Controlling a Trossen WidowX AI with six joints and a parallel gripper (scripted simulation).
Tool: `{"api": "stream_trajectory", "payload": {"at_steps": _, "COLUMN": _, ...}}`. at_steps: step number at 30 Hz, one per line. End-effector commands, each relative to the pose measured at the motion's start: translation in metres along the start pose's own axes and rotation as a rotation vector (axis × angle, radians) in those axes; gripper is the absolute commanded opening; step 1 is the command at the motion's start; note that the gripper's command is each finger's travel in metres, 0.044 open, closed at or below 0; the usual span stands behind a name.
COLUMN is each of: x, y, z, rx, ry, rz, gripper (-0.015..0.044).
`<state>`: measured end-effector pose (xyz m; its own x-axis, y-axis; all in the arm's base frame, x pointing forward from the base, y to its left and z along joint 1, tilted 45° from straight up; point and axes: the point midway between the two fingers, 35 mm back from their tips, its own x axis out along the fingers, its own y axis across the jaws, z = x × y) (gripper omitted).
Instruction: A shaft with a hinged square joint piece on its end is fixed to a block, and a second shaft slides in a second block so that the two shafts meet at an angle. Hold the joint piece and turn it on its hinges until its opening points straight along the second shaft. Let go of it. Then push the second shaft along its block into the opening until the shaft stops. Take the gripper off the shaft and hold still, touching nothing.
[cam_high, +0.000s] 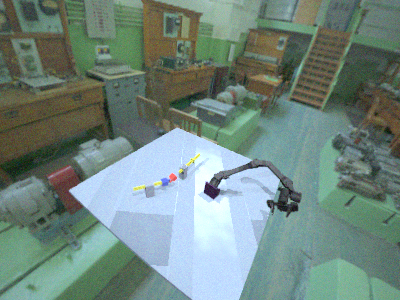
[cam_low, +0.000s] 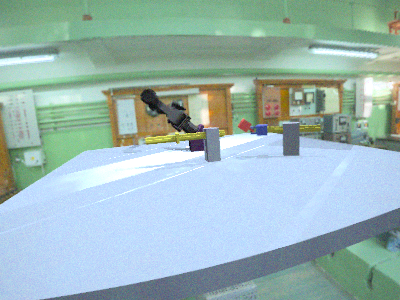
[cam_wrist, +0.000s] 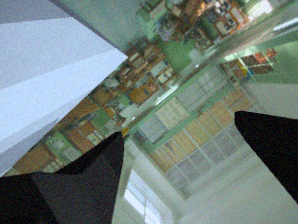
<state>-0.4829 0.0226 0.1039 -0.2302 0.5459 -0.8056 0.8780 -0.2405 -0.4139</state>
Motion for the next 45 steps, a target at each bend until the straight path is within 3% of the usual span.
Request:
{"api": "stream_trajectory", "payload": {"at_steps": 1, "x": 0.0, "y": -0.001, "z": -0.001, "rx": -0.002, "ry": 0.002, "rz": -0.003, "gripper": 0.0426}}
{"api": "stream_trajectory", "payload": {"at_steps": 8, "x": -0.013, "y": -0.026, "z": -0.046, "rx": -0.088, "ry": 0.106, "rz": -0.11, "gripper": 0.044}}
{"api": "stream_trajectory", "payload": {"at_steps": 19, "x": -0.014, "y": -0.026, "z": -0.046, "rx": -0.08, "ry": 0.104, "rz": -0.115, "gripper": 0.044}}
{"api": "stream_trajectory", "payload": {"at_steps": 27, "x": -0.027, "y": -0.024, "z": -0.037, "rx": 0.002, "ry": 0.051, "rz": -0.145, "gripper": 0.044}}
{"api": "stream_trajectory", "payload": {"at_steps": 45, "x": -0.098, "y": -0.01, "z": 0.02, "rx": 0.124, "ry": -0.138, "rz": -0.25, "gripper": 0.044}}
